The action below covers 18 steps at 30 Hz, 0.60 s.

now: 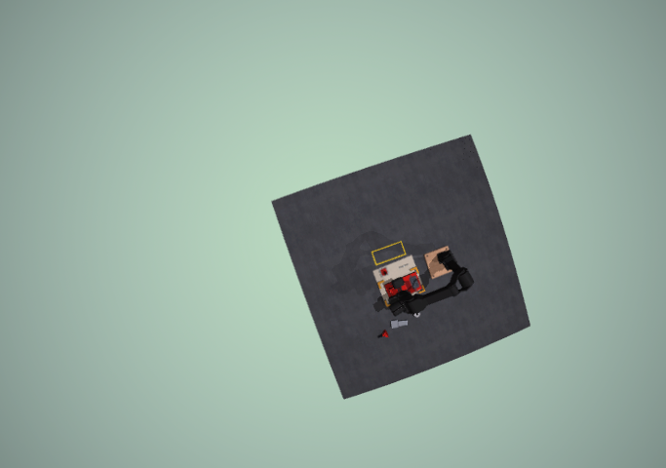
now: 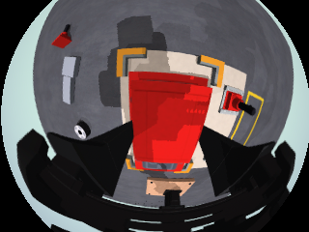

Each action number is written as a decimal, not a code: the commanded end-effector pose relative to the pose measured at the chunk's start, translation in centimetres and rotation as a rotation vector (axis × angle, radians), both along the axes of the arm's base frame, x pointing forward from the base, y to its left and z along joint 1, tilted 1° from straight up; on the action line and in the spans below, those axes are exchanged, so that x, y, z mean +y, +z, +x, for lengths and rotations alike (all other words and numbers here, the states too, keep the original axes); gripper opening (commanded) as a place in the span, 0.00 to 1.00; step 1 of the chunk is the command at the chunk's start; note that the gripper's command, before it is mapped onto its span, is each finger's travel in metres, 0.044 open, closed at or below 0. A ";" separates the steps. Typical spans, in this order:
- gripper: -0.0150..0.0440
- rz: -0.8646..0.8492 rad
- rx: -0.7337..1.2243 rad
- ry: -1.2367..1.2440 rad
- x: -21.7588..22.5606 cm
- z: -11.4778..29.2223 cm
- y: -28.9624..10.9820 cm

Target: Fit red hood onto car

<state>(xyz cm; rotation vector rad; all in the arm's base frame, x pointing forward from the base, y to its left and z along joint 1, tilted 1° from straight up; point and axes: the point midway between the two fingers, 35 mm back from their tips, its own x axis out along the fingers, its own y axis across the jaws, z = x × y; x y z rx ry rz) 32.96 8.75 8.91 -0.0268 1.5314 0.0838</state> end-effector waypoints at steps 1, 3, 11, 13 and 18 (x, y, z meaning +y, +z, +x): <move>0.25 0.001 0.003 -0.004 0.0 0.0 -0.2; 0.25 0.001 0.003 -0.004 0.0 0.0 -0.3; 0.25 0.001 0.003 -0.004 0.0 0.0 -0.6; 0.25 0.001 0.003 -0.004 0.0 0.0 -0.6; 0.25 0.001 0.003 -0.004 0.0 0.0 -0.8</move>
